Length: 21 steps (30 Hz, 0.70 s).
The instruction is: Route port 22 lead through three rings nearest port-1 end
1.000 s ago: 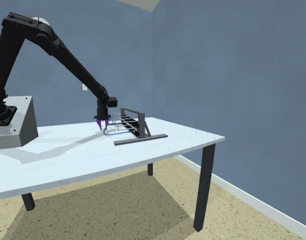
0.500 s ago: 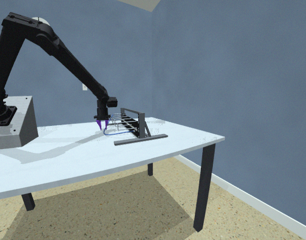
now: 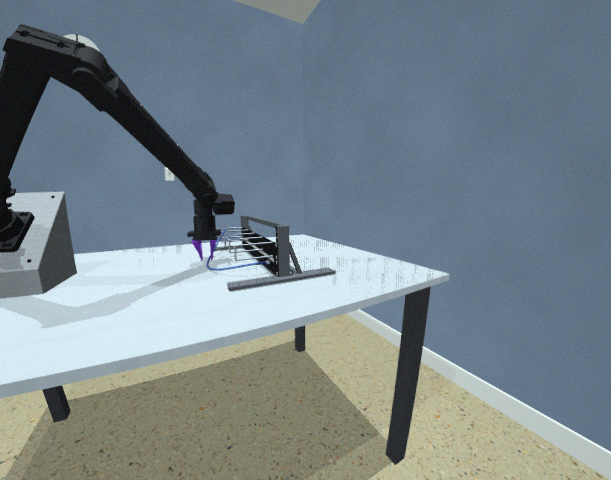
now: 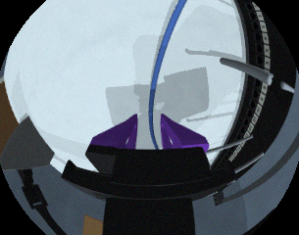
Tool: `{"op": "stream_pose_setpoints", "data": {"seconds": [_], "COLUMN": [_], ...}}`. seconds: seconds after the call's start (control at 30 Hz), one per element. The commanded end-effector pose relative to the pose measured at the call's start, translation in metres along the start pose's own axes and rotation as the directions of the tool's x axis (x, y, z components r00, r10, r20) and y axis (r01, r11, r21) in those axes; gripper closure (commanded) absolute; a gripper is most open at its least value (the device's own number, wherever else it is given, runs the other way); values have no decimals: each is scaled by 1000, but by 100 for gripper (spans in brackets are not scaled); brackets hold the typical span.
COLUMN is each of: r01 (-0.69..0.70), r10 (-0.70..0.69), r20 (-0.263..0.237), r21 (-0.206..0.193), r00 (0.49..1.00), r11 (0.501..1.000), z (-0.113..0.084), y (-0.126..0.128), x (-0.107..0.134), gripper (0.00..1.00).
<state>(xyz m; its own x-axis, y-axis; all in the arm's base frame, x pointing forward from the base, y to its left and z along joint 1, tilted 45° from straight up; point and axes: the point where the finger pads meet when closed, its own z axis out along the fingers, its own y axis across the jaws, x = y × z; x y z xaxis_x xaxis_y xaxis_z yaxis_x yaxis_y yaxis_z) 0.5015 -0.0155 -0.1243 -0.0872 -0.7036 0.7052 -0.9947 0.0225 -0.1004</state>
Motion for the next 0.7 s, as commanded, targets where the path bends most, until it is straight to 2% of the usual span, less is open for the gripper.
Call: {"op": "stream_pose_setpoints", "data": {"seconds": [0.0, 0.4, 0.67], "r01": [-26, -31, -39], "r10": [26, 31, 39], "r20": [12, 13, 16], "r21": [28, 31, 40], "r00": [1000, 999, 999], "r11": [999, 999, 998], "z": [-10, -10, -14], "y": [-12, -16, -27], "x": [9, 10, 10], "gripper": [68, 68, 68]}}
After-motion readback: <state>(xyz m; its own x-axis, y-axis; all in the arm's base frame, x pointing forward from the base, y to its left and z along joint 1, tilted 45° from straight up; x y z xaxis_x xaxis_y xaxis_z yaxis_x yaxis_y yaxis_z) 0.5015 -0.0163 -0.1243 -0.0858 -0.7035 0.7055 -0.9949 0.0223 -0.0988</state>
